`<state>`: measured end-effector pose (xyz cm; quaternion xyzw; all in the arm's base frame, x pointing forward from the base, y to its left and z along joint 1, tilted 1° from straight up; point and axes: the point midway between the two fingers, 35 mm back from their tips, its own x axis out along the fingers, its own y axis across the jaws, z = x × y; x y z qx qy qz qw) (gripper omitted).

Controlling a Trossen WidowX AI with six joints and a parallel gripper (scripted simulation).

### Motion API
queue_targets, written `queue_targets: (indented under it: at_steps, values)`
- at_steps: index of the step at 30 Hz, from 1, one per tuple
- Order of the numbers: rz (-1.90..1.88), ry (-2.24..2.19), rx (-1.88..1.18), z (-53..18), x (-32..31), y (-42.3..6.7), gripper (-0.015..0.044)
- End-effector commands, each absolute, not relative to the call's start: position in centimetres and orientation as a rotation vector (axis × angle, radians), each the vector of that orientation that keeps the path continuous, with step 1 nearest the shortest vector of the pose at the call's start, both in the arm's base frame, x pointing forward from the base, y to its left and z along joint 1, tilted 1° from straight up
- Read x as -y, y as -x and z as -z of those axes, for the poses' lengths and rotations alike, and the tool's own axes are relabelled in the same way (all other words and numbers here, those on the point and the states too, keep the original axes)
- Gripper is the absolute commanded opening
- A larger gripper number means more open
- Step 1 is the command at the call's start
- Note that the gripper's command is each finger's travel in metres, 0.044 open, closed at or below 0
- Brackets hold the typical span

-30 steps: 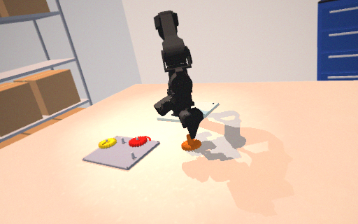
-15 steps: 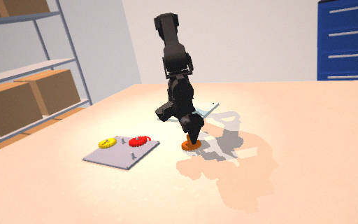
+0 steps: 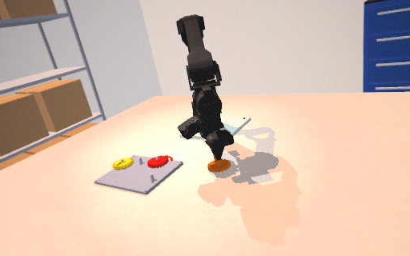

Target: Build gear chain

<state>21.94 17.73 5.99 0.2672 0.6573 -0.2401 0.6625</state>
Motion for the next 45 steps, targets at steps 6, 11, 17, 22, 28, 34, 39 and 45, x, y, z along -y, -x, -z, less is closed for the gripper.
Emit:
queue_targets:
  at_steps: [6,11,17,22,28,34,39,45]
  values:
    - [0.544,-0.609,-1.49,-5.9,-17.8,-21.9,0.0]
    - [0.544,-0.609,-1.49,-6.7,-17.9,-22.0,0.0]
    - [0.544,-0.61,-1.49,-8.0,-17.9,-22.1,0.0]
    - [0.544,-0.61,-1.49,-9.2,-18.0,-22.2,0.0]
    - [0.544,-0.61,-1.49,-10.5,-18.0,-22.3,0.0]
    - [0.543,-0.61,-1.49,-11.9,-17.9,-22.3,0.0]
    - [0.543,-0.61,-1.49,-13.0,-17.8,-22.2,0.0]
    - [0.543,-0.61,-1.49,-14.4,-17.7,-22.1,0.0]
